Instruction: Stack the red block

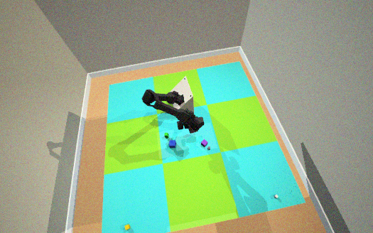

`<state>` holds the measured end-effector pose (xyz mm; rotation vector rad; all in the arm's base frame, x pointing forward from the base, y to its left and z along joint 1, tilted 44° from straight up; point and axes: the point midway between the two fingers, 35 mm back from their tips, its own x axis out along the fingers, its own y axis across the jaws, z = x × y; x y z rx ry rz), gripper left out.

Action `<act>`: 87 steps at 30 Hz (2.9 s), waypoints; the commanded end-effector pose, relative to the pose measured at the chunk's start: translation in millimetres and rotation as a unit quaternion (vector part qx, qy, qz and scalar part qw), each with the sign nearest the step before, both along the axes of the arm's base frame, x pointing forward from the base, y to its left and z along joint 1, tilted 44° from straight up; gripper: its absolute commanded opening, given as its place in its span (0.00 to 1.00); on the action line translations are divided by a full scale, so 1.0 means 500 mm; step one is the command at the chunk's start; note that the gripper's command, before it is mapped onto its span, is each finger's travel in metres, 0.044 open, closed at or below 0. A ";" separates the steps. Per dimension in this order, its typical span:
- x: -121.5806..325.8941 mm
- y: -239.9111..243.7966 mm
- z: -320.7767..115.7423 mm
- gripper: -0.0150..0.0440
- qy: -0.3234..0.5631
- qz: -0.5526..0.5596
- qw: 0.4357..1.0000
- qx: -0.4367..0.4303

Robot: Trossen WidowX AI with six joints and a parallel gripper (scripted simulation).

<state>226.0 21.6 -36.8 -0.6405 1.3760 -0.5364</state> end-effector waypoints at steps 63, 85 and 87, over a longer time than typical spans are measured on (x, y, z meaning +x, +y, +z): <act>-0.016 -0.230 0.316 0.25 -0.006 -0.002 1.000 0.001; -0.004 -0.318 0.235 0.25 -0.006 -0.002 1.000 -0.001; -0.004 -0.318 0.235 0.25 -0.006 -0.002 1.000 -0.001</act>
